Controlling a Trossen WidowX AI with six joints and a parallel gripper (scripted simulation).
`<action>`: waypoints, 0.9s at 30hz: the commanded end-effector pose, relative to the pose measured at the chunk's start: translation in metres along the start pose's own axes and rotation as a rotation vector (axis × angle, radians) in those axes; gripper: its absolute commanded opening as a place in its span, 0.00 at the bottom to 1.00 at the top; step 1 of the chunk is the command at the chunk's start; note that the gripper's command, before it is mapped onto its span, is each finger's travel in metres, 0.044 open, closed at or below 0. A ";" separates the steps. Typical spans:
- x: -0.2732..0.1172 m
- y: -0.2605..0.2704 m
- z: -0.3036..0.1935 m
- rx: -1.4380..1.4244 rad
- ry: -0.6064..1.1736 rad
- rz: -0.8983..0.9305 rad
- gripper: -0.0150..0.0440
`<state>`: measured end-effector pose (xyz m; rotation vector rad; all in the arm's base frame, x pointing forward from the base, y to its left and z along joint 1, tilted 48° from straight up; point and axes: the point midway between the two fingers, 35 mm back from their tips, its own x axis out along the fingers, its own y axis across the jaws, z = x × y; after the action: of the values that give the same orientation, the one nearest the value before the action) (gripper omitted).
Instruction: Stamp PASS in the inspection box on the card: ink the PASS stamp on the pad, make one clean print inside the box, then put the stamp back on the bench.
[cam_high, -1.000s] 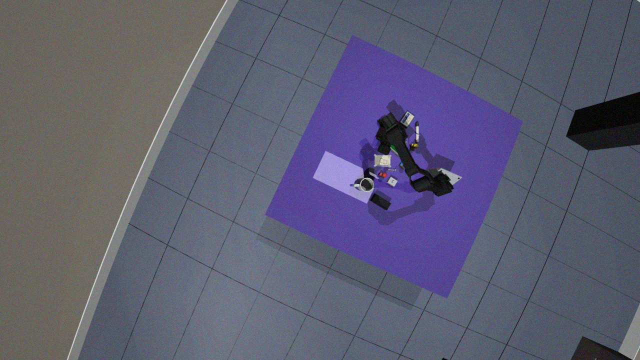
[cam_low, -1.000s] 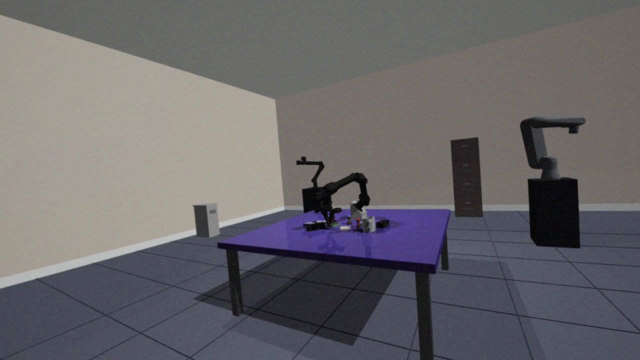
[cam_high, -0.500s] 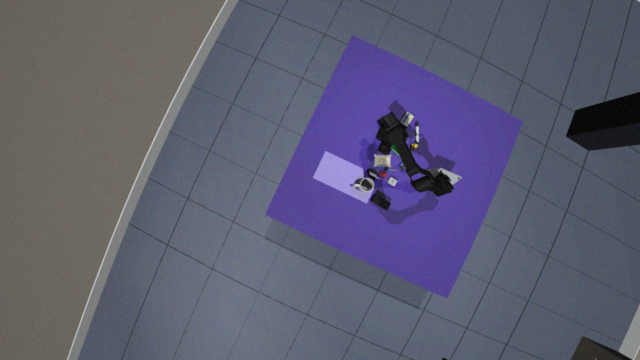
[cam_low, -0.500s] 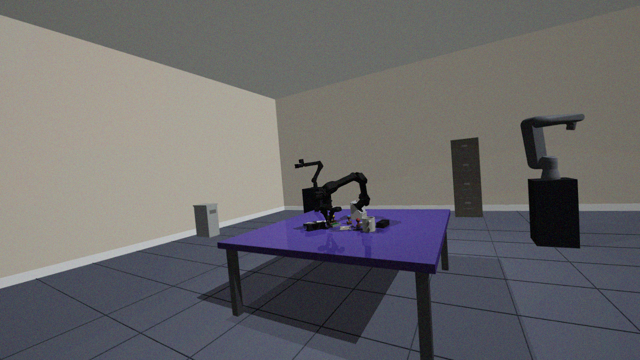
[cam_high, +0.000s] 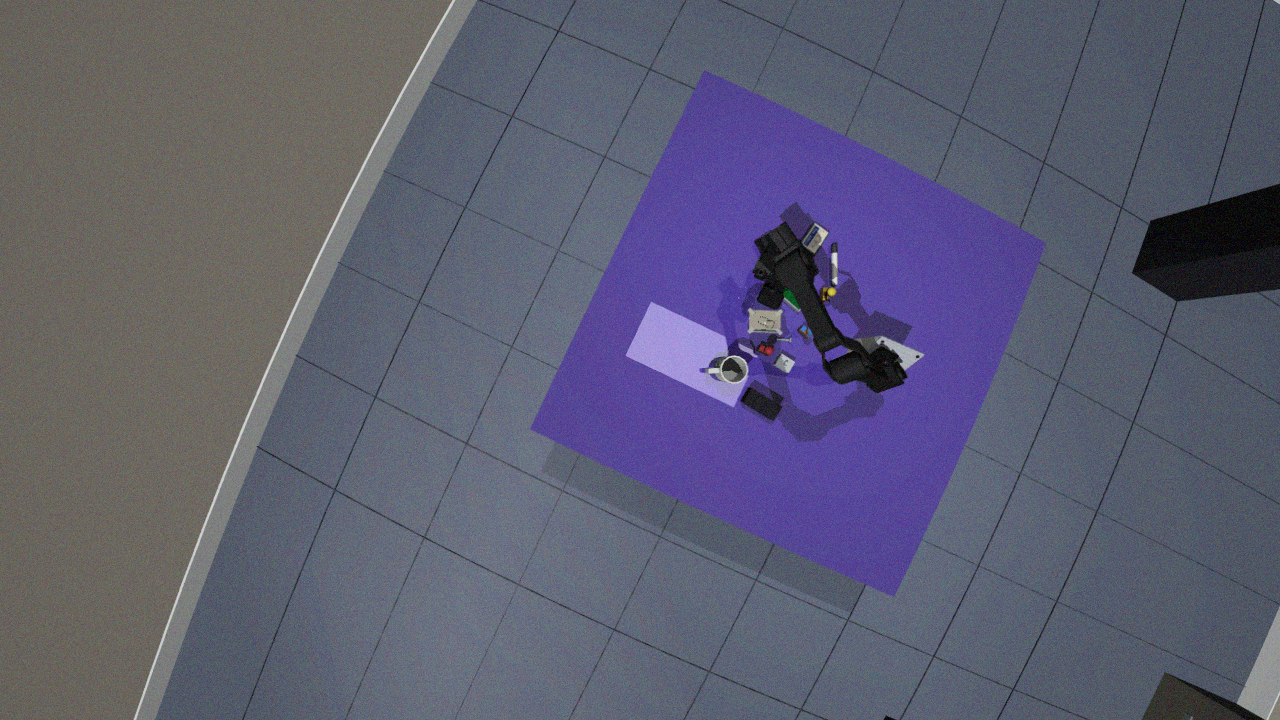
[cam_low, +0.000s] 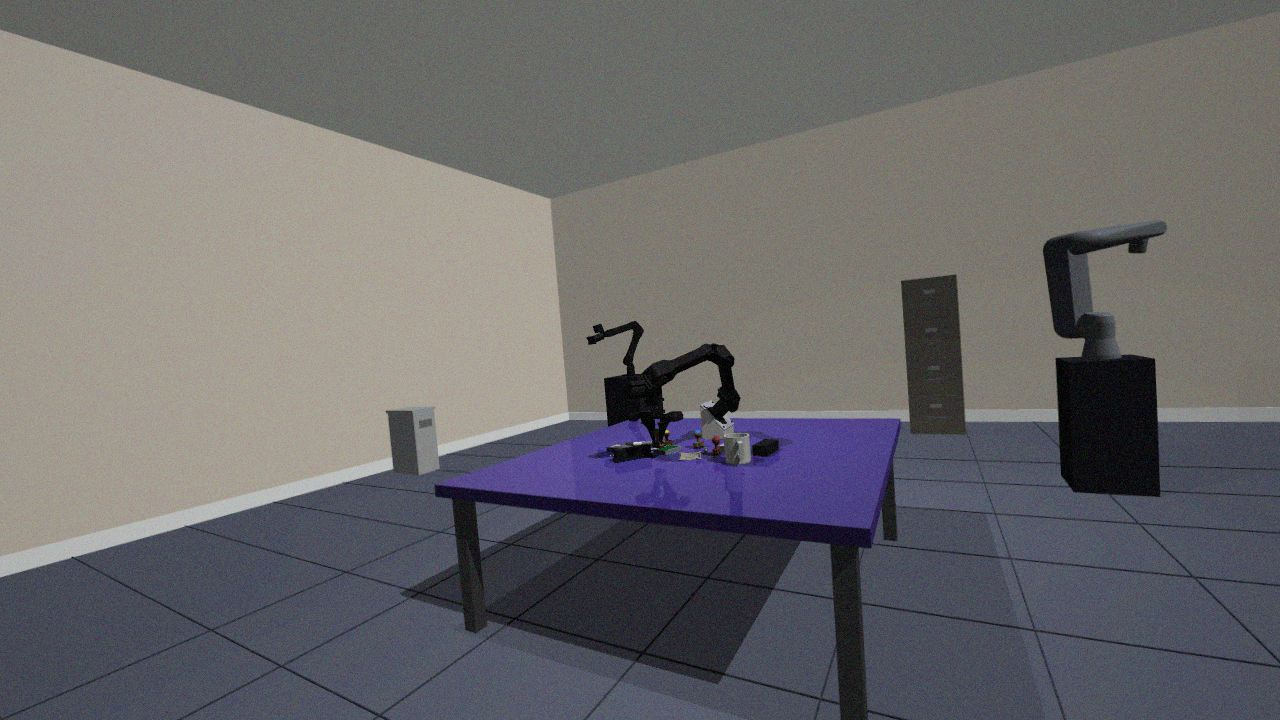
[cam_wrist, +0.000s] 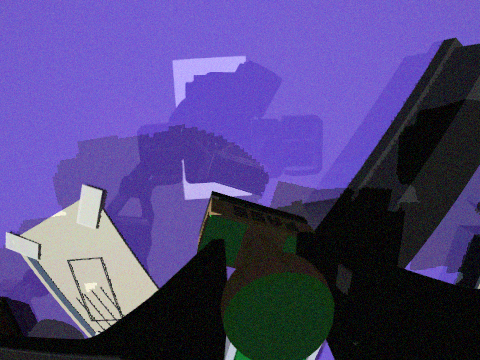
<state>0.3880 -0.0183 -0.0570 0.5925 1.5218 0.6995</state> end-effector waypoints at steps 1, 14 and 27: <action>-0.004 0.000 0.001 -0.006 -0.002 -0.005 0.25; -0.010 0.000 0.000 -0.006 -0.001 -0.005 0.25; -0.016 0.000 0.000 -0.006 -0.001 -0.005 0.25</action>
<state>0.3881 -0.0279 -0.0477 0.5922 1.5221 0.6991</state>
